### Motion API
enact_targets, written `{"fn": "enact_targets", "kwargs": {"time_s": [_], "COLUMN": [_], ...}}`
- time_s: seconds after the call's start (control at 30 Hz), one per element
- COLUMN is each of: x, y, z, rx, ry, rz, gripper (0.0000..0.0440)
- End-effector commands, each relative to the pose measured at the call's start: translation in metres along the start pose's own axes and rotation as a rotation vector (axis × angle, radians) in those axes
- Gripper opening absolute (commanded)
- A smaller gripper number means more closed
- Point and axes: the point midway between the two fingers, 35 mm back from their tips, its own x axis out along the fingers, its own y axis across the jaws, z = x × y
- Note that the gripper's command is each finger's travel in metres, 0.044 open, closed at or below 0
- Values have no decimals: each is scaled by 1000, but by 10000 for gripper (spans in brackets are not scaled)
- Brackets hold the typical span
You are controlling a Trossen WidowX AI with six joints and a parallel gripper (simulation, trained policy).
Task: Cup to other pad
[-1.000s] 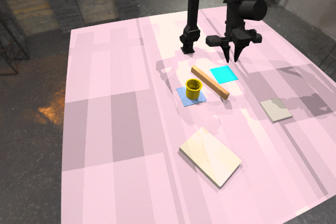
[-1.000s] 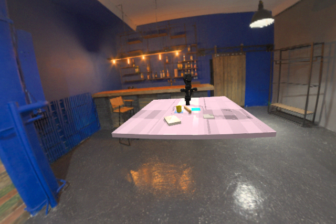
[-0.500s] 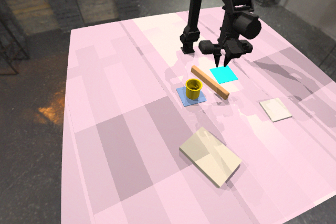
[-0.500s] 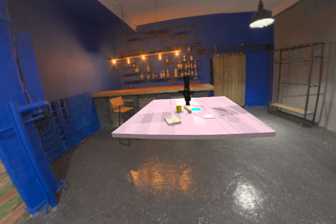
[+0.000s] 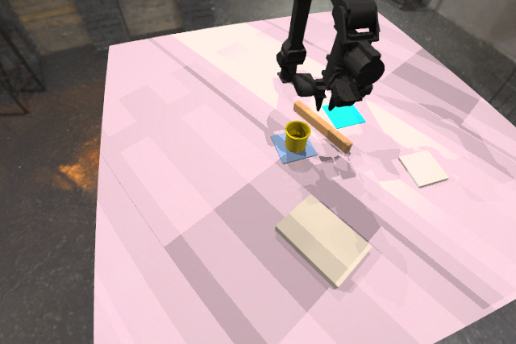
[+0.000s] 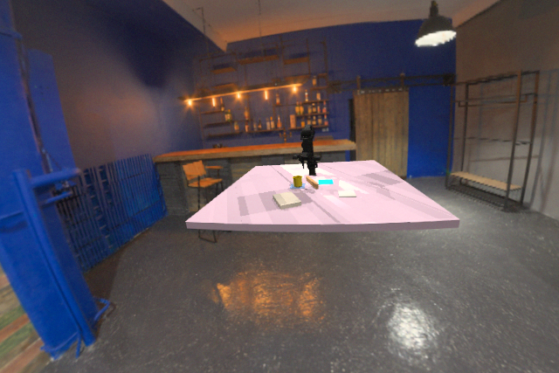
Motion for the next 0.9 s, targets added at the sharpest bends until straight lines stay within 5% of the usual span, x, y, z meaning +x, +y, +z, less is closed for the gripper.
{"fn": "enact_targets", "kwargs": {"time_s": [0.0,0.87], "x": [9,94], "y": [-5,-29], "z": [1,-6], "rx": [-9,-152], "ry": [18,139], "rz": [-9,4], "gripper": [149,195]}}
